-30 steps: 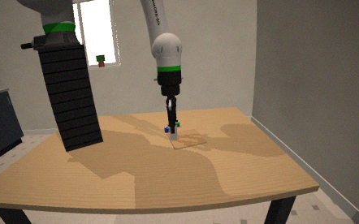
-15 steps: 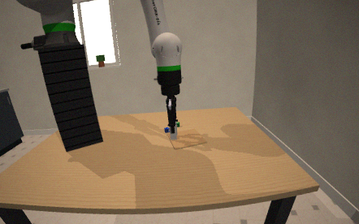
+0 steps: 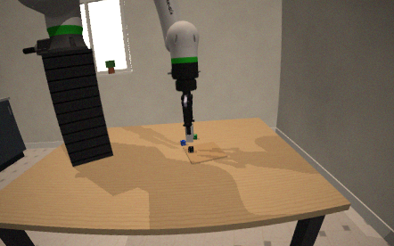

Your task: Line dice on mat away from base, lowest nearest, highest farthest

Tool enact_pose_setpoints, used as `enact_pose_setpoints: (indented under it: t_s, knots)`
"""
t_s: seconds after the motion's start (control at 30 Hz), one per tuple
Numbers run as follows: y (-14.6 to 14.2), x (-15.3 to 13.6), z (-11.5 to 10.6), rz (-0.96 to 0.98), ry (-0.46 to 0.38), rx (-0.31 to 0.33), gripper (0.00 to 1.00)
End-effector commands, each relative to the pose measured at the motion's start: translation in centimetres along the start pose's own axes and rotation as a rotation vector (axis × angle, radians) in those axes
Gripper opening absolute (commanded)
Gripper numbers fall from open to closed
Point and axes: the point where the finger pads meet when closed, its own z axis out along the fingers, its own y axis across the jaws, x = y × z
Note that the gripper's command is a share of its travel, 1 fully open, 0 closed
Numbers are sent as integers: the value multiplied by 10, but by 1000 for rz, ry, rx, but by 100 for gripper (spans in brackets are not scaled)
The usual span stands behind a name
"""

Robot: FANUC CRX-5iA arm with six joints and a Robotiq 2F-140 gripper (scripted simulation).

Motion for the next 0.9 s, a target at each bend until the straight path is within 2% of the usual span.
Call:
enact_pose_setpoints:
  t_s: [0.0,0.2,0.43,0.47,0.87]
  knots:
    - [0,0,-16,0,0,0,21]
    - [0,0,-36,0,0,0,21]
    - [0,0,-39,0,0,0,21]
    - [0,0,-39,0,0,0,100]
    - [0,0,-39,0,0,0,100]
